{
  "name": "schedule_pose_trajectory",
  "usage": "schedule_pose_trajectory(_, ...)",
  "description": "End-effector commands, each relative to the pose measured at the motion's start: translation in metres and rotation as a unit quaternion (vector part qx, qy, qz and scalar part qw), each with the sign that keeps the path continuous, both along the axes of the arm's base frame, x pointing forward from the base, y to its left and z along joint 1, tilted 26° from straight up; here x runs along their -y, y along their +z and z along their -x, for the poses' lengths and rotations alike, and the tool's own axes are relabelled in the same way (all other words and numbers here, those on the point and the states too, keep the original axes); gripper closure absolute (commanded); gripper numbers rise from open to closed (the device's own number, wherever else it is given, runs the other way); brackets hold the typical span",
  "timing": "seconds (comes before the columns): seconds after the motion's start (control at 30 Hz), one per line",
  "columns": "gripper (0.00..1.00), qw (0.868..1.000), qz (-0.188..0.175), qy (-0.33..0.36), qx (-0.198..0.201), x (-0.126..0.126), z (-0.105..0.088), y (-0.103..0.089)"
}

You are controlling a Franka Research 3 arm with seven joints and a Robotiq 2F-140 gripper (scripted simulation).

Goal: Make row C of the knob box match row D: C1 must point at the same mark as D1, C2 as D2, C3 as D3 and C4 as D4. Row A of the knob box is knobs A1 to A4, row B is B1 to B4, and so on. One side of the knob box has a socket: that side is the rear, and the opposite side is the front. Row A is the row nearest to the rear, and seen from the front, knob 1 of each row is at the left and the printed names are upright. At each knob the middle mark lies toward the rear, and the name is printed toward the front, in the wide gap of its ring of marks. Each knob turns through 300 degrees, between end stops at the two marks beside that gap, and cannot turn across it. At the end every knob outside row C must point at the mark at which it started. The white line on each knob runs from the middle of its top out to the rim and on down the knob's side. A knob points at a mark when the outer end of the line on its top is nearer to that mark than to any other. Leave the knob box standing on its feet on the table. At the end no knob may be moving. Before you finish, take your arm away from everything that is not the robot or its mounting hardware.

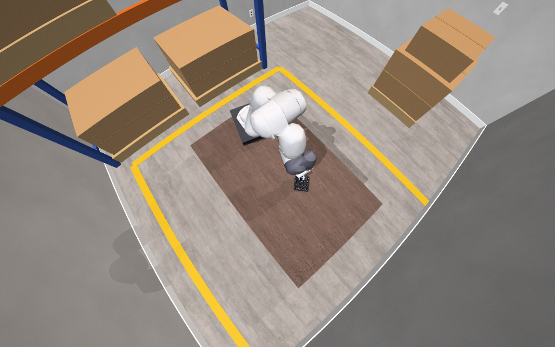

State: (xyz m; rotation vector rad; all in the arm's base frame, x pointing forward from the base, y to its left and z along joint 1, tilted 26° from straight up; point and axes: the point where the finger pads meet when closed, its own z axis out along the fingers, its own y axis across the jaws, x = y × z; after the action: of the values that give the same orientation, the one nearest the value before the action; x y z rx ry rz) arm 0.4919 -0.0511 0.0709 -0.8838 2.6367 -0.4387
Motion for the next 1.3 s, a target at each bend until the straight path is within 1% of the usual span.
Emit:
schedule_pose_trajectory(0.0,0.88,1.000,-0.001,-0.003,0.001,0.0017,-0.0006,0.0001)
schedule_pose_trajectory(0.63,0.88,1.000,-0.001,-0.003,0.001,0.0017,-0.0006,0.0001)
schedule_pose_trajectory(0.67,0.95,1.000,-0.001,-0.003,0.001,0.0017,-0.0006,0.0001)
schedule_pose_trajectory(1.27,0.95,1.000,-0.001,-0.003,0.001,0.0017,-0.0006,0.0001)
